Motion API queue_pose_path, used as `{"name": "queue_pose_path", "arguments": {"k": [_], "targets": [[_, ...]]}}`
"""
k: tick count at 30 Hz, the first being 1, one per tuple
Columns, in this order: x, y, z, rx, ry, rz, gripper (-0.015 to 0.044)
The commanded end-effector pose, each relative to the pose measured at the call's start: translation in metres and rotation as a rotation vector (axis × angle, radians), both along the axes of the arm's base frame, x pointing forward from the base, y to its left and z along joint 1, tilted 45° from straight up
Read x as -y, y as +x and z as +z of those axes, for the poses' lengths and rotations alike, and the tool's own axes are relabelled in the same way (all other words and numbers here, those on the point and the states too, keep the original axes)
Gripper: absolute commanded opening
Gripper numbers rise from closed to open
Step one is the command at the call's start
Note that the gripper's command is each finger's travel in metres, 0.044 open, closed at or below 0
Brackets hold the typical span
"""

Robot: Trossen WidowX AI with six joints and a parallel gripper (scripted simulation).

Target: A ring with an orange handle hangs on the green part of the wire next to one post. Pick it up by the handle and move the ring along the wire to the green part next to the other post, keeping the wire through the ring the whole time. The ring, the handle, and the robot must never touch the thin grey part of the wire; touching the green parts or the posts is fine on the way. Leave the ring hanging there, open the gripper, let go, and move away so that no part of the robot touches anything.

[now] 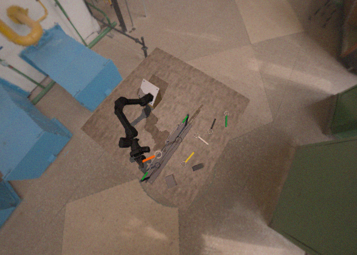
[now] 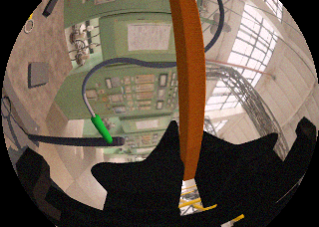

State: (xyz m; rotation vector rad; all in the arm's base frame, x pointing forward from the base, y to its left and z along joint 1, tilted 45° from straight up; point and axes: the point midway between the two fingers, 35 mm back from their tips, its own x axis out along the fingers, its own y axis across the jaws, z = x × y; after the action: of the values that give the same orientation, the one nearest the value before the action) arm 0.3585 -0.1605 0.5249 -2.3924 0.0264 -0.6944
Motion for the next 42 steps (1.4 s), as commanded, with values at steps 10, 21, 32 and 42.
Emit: {"name": "queue_pose_path", "arguments": {"k": [10, 21, 32, 42], "targets": [[0.002, 0.001, -0.002, -0.004, -0.105, -0.004, -0.0150], [0.018, 0.002, -0.012, -0.005, -0.030, -0.003, -0.0150], [0.035, 0.003, -0.027, -0.008, 0.105, -0.001, -0.0150], [0.048, 0.003, -0.043, -0.012, 0.242, 0.002, -0.0150]]}}
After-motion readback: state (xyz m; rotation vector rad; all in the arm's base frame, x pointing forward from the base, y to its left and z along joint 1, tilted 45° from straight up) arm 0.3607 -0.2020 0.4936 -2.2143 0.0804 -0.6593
